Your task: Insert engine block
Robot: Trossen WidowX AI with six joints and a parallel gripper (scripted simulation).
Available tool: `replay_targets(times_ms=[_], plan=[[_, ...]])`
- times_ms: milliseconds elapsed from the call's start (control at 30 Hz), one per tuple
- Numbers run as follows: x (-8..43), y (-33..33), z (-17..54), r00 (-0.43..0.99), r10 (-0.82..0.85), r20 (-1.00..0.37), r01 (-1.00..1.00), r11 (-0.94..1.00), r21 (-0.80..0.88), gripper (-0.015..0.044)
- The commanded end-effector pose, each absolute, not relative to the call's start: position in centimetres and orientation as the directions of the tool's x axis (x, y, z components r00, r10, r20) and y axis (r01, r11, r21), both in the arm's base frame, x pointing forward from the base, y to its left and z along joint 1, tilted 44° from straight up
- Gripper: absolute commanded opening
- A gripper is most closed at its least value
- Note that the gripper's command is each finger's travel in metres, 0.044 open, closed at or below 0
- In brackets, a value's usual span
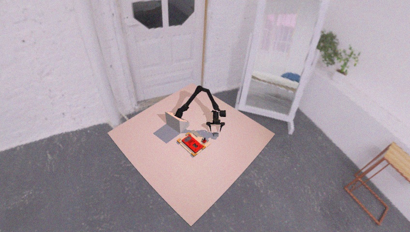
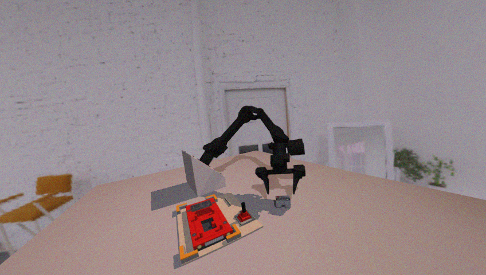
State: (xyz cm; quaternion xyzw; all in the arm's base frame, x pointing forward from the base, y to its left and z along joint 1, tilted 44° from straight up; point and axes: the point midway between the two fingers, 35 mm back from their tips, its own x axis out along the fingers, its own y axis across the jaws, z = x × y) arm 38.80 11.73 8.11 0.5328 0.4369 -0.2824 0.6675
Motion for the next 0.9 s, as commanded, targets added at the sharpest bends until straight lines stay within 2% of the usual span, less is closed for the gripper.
replay_targets(times_ms=[0,433,867], plan=[[39.1,11.5,7.7,0.412,0.131,-0.902,0.884,0.181,0.431,0.044],[39.3,10.9,7.2,0.266,0.292,-0.919,0.963,-0.126,0.238,0.044],[39.6,10.1,7.6,0.153,0.463,-0.873,0.921,-0.388,-0.044,0.044]])
